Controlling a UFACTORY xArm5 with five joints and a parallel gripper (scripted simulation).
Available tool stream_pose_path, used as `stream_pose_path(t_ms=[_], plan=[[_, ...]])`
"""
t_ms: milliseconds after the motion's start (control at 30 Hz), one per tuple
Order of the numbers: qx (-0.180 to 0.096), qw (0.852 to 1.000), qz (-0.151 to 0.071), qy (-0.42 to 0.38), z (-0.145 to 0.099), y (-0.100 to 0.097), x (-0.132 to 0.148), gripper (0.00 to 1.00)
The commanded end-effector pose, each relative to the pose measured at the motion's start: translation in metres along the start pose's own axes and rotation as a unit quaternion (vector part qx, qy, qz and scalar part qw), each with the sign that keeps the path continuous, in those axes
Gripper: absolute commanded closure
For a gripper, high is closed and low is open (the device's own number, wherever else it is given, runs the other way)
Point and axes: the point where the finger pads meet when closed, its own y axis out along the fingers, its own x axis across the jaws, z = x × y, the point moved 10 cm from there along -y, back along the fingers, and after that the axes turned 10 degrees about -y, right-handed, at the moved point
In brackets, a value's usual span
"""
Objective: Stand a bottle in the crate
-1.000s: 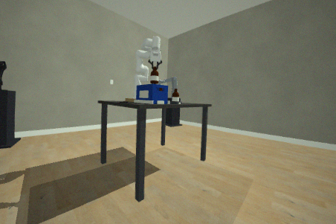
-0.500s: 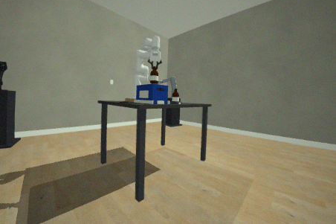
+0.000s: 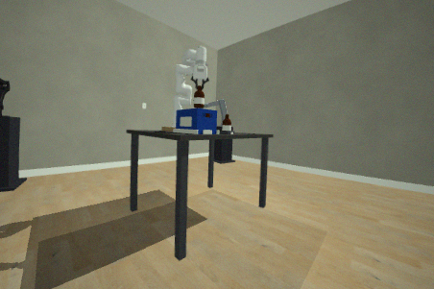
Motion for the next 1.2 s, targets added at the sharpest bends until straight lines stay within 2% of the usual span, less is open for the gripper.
stream_pose_path(t_ms=[0, 667, 1167], plan=[[0.002, 1.000, 0.000, 0.000, 0.000, -0.002, 0.000, 1.00], [0.002, 1.000, 0.000, 0.000, 0.000, -0.001, 0.000, 1.00], [0.002, 1.000, 0.000, 0.000, 0.001, 0.009, 0.000, 1.00]])
